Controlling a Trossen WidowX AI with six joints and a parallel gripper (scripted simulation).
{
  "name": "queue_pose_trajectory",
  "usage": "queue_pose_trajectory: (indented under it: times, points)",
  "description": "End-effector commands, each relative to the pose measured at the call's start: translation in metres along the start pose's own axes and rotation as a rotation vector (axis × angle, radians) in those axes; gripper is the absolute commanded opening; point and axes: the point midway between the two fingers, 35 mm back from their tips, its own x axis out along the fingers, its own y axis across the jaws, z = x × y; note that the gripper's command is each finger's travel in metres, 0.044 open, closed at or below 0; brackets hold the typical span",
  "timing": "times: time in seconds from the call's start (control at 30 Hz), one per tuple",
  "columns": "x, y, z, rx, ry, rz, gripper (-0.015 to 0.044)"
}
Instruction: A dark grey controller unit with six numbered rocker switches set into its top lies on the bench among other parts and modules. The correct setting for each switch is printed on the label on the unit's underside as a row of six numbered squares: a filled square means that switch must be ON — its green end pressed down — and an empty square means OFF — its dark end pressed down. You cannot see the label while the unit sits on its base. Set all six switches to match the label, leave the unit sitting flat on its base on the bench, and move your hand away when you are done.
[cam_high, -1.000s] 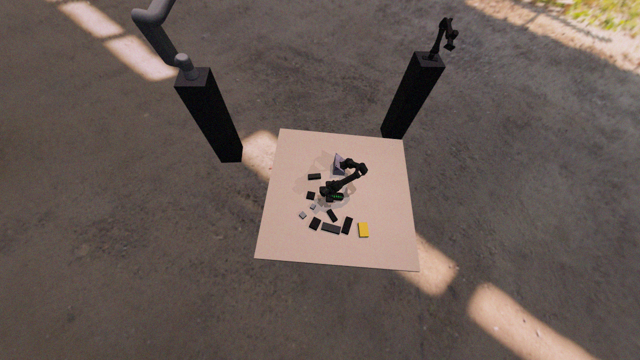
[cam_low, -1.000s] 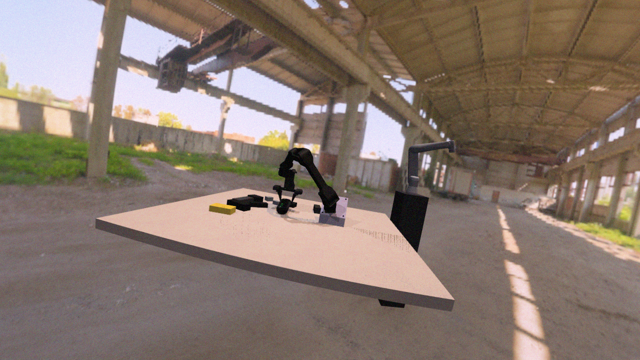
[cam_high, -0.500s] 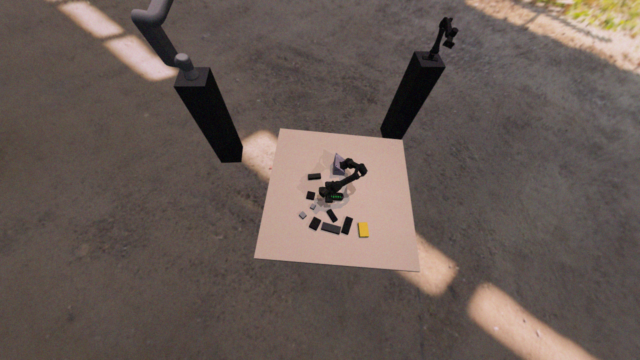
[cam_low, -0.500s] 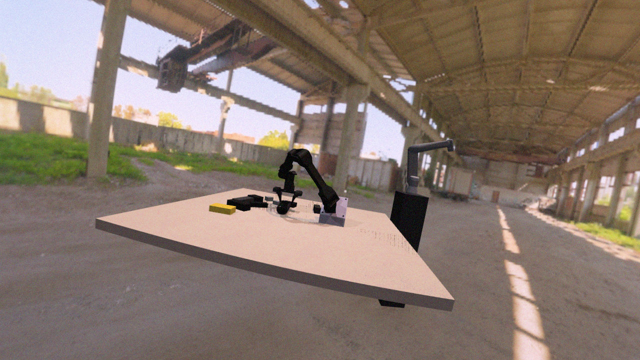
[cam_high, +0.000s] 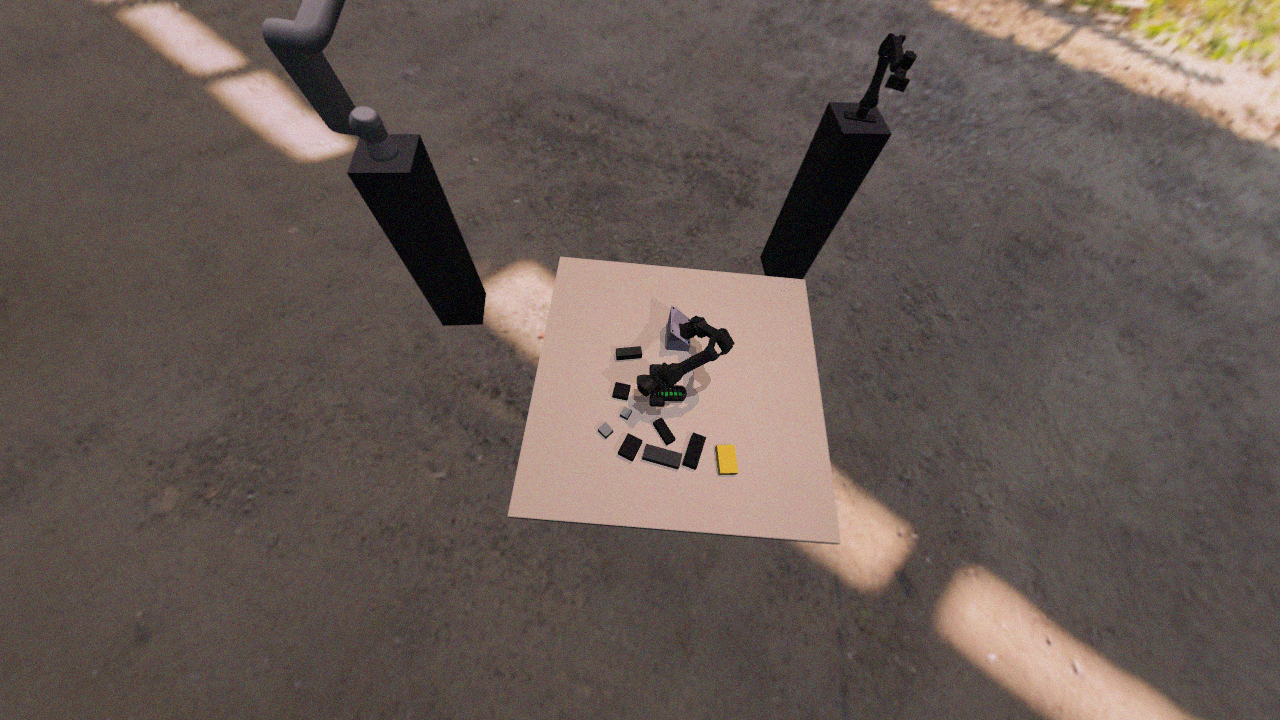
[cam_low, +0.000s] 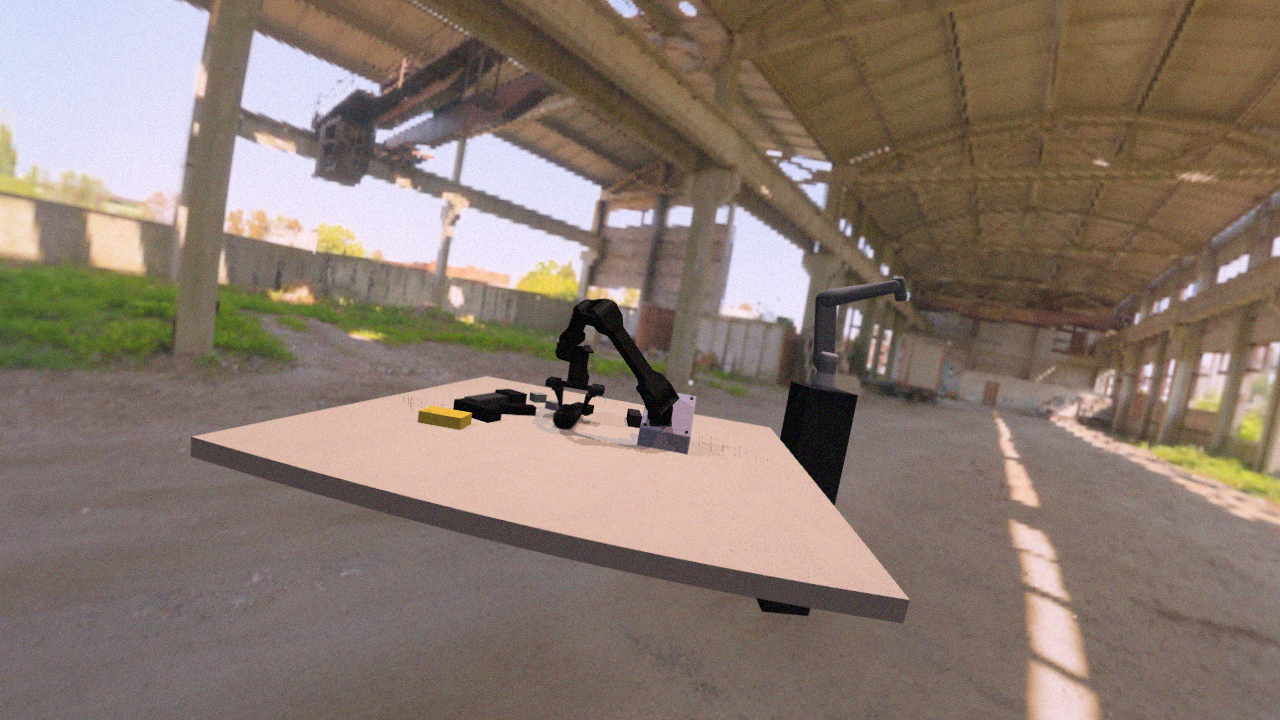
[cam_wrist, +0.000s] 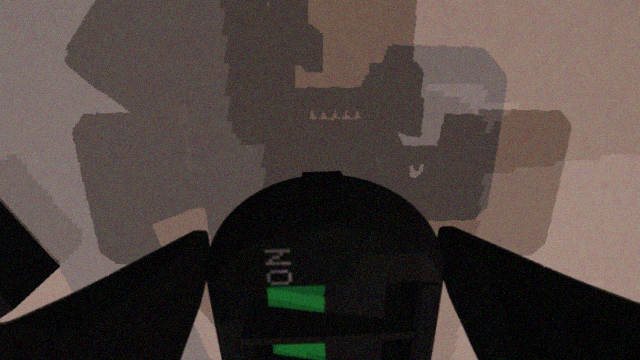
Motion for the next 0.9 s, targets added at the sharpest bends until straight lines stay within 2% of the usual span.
queue_pose_trajectory:
  times: [0.0,0.17,0.3,0.6,0.77,0.87]
  points:
    - [0.003,0.000,-0.002,0.002,0.008,-0.001,0.0338]
    - [0.000,0.000,-0.001,0.000,0.002,0.000,0.0337]
    - [0.001,0.000,0.000,0.001,0.001,-0.002,0.0440]
    - [0.000,0.000,-0.002,0.001,0.001,-0.002,0.0440]
    - [-0.034,0.001,-0.052,0.002,0.003,-0.003,0.0440]
    - [-0.039,0.000,-0.060,0.002,0.003,-0.003,0.0440]
